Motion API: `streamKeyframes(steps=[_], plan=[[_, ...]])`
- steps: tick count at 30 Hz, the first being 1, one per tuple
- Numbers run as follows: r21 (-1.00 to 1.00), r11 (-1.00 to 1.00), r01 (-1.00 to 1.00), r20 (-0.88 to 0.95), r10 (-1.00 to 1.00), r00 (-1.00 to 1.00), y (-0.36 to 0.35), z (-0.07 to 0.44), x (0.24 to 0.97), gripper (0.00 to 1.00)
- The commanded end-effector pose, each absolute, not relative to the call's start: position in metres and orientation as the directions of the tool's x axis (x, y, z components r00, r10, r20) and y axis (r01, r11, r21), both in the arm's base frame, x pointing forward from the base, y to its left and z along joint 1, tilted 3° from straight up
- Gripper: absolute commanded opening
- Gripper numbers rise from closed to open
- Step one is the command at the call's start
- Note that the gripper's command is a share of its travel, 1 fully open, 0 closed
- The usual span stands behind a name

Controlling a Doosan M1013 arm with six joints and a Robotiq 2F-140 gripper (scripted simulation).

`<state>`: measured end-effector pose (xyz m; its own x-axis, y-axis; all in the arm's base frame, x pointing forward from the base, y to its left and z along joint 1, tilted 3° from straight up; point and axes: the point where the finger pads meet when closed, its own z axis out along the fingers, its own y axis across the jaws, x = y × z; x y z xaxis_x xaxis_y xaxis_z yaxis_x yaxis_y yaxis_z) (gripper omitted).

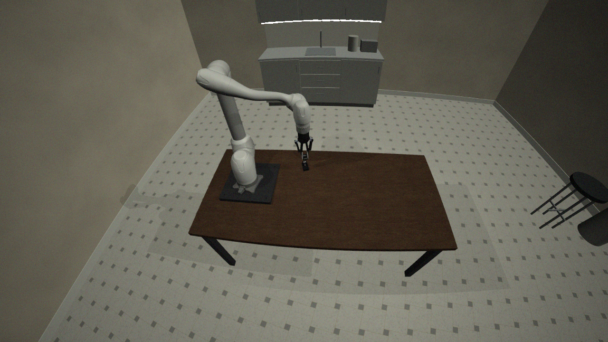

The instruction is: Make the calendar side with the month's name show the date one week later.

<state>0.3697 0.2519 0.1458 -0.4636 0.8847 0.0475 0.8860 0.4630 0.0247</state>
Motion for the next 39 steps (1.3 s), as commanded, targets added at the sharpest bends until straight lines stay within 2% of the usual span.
streamKeyframes(steps=[1,8,15,18,28,30,32,33,39], plan=[[0.025,0.463,0.886,0.048,0.885,-0.464,0.252,0.146,0.370,0.25],[0.024,0.454,0.891,0.048,0.889,-0.455,0.252,0.146,0.370,0.25],[0.017,0.326,0.945,0.051,0.944,-0.326,0.247,0.145,0.373,0.25],[0.008,0.147,0.989,0.053,0.988,-0.147,0.241,0.144,0.377,0.25],[-0.012,-0.220,0.975,0.052,0.974,0.220,0.229,0.142,0.384,0.25],[-0.018,-0.322,0.947,0.051,0.945,0.323,0.225,0.141,0.386,0.25],[-0.018,-0.322,0.947,0.051,0.945,0.323,0.225,0.141,0.386,0.25],[-0.023,-0.425,0.905,0.048,0.904,0.425,0.221,0.141,0.388,0.25],[-0.034,-0.619,0.785,0.042,0.784,0.620,0.214,0.139,0.393,0.25]])
